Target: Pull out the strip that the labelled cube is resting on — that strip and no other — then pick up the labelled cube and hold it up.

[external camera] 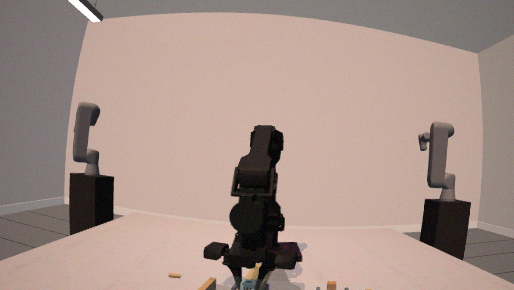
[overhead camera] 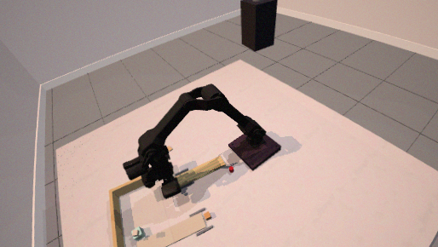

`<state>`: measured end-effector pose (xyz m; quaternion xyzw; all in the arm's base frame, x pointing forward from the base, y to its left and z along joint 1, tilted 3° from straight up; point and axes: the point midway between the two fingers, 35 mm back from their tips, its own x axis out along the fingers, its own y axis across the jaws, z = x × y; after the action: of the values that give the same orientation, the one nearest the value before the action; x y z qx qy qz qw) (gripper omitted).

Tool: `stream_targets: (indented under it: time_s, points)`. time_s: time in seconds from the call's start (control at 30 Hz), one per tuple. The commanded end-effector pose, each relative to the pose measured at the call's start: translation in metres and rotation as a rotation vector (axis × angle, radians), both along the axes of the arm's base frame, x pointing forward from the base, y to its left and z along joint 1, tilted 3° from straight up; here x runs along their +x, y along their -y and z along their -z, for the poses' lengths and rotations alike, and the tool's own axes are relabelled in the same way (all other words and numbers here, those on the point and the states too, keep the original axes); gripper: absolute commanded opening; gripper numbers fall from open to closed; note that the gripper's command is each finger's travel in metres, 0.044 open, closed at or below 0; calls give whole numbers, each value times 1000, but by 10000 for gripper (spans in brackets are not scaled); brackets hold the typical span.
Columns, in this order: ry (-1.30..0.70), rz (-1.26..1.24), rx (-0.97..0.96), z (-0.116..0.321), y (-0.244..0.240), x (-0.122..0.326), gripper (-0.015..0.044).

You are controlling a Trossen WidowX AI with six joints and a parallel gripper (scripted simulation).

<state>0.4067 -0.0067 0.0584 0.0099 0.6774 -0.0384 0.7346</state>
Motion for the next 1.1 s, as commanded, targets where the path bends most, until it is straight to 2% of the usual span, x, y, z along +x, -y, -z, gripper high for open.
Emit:
stream_targets:
  time_s: [0.0, 0.13, 0.27, 0.77, 1.07]
  points:
    - [0, 0, 0, 0, 0, 0, 125]
    - [0, 0, 0, 0, 0, 0, 98]
    - [0, 0, 0, -2, 0, -2, 0]
    - [-5, -4, 3, -35, -3, -60, 0]
    - [-7, -5, 3, -36, -3, -79, 0]
